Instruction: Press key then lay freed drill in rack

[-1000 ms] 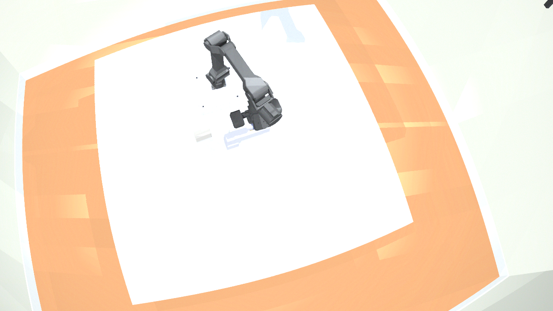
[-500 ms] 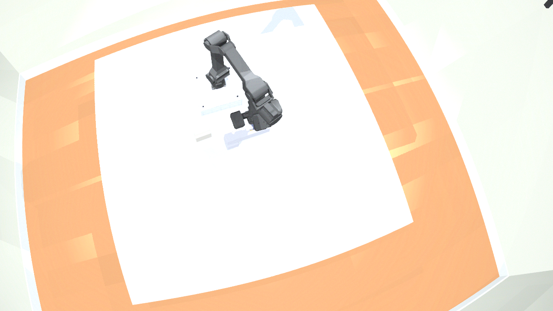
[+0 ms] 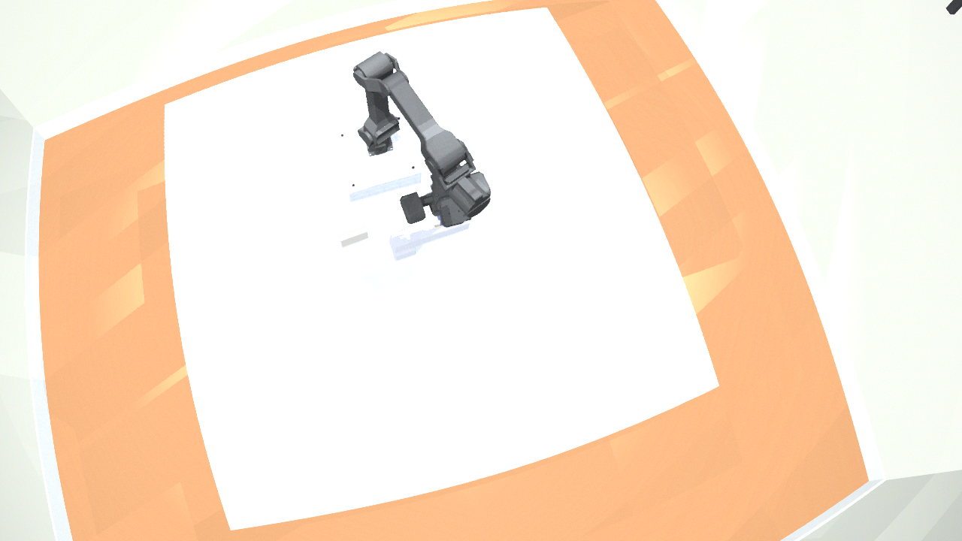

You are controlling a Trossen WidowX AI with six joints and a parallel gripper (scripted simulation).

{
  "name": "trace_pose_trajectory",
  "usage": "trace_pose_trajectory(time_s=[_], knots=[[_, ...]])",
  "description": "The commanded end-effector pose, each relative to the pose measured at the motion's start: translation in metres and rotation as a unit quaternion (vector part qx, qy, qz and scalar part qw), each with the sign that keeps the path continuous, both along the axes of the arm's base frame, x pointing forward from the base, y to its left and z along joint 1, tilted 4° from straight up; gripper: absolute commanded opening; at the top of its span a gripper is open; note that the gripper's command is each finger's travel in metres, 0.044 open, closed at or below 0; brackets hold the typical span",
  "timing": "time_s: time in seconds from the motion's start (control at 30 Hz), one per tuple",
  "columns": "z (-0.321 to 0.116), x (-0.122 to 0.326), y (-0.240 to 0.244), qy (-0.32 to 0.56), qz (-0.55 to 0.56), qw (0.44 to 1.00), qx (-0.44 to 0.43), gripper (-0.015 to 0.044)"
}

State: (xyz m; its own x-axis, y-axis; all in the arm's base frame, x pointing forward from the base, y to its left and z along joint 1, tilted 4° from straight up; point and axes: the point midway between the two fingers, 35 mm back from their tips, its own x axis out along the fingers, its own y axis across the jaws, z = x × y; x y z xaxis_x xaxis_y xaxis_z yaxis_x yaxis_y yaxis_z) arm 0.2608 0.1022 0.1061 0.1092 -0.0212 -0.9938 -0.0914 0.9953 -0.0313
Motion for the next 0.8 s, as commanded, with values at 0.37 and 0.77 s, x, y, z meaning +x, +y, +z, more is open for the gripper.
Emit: trace_pose_trajectory(time_s=[0.37,0.77], knots=[[-0.0158,-0.0062,-0.0007,0.016,0.001,1.000,-0.004,0.0000],[-0.0200,-0.0064,-0.0008,0.016,0.001,1.000,-0.004,0.0000]])
